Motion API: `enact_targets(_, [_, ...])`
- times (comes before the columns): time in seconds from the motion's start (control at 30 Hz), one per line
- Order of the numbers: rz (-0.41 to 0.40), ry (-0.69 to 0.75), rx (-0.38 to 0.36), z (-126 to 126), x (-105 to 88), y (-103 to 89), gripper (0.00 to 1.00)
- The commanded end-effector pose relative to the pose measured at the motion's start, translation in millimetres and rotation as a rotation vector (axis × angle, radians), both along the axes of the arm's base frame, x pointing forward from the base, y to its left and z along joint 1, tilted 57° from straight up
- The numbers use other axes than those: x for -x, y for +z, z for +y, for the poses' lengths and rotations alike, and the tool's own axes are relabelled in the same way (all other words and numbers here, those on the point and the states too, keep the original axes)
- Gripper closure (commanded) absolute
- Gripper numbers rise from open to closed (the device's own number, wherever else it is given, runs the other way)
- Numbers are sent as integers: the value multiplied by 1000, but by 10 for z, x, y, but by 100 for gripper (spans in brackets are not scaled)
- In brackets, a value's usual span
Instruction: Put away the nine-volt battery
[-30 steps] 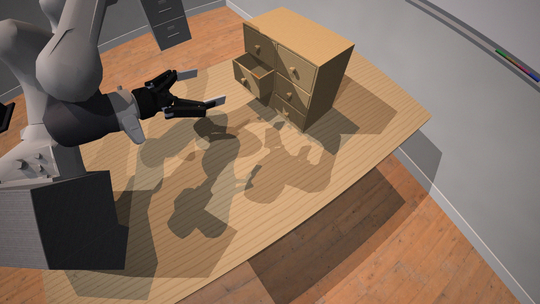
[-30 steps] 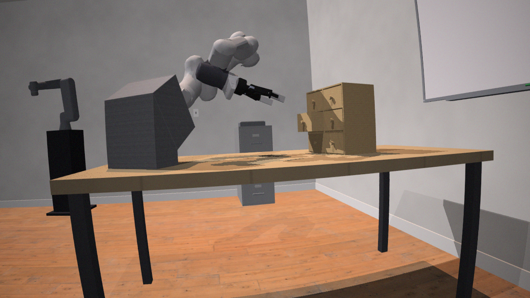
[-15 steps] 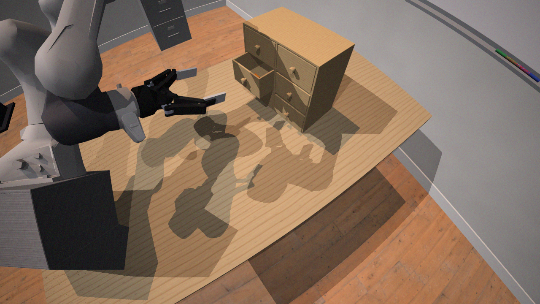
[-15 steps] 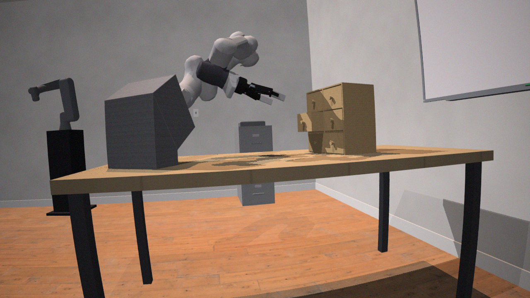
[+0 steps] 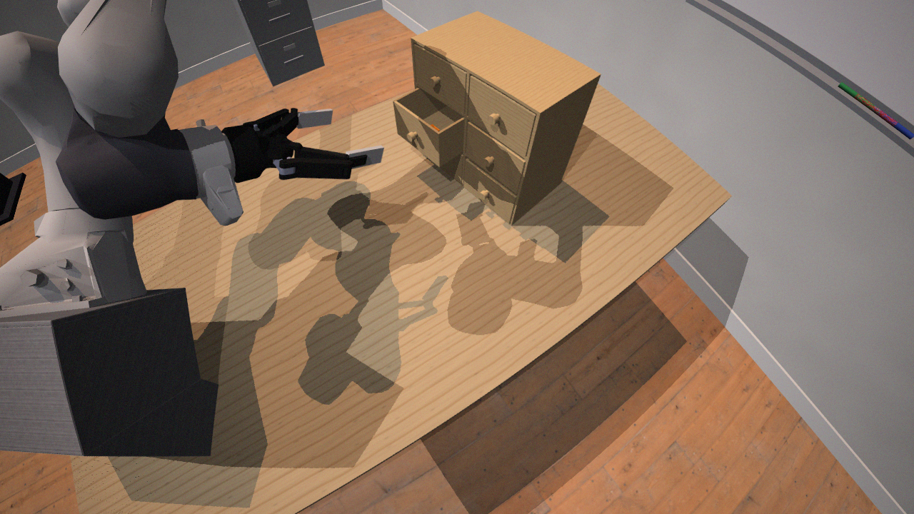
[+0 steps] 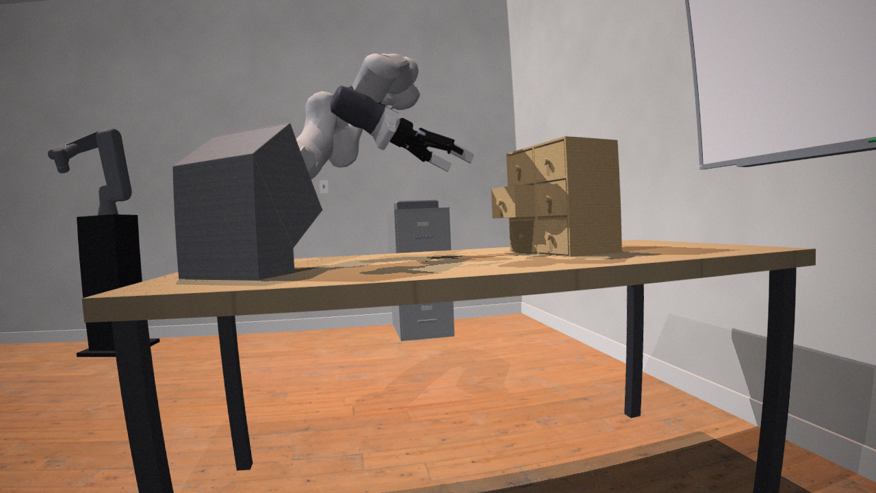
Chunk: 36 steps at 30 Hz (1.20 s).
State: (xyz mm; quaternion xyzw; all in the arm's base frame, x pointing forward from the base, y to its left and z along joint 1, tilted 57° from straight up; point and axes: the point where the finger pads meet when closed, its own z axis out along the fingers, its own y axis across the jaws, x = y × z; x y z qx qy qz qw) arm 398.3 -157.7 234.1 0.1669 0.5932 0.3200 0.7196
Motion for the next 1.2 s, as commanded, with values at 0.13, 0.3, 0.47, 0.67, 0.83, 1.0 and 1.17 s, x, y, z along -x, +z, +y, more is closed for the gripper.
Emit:
enact_targets(0.13, [138, 108, -3, 4, 22, -78, 0])
enact_targets(0.3, [191, 154, 16, -14, 34, -65, 0])
enact_targets(0.47, [319, 268, 62, -52, 62, -34, 0])
enact_targets(0.67, [487, 423, 142, -112, 106, 14, 0])
enact_targets(0.83, [581, 509, 183, -142, 127, 38, 0])
enact_targets(1.0, [687, 592, 196, -166, 145, 57, 0])
enact_targets(1.17, [757, 654, 222, -188, 161, 74, 0])
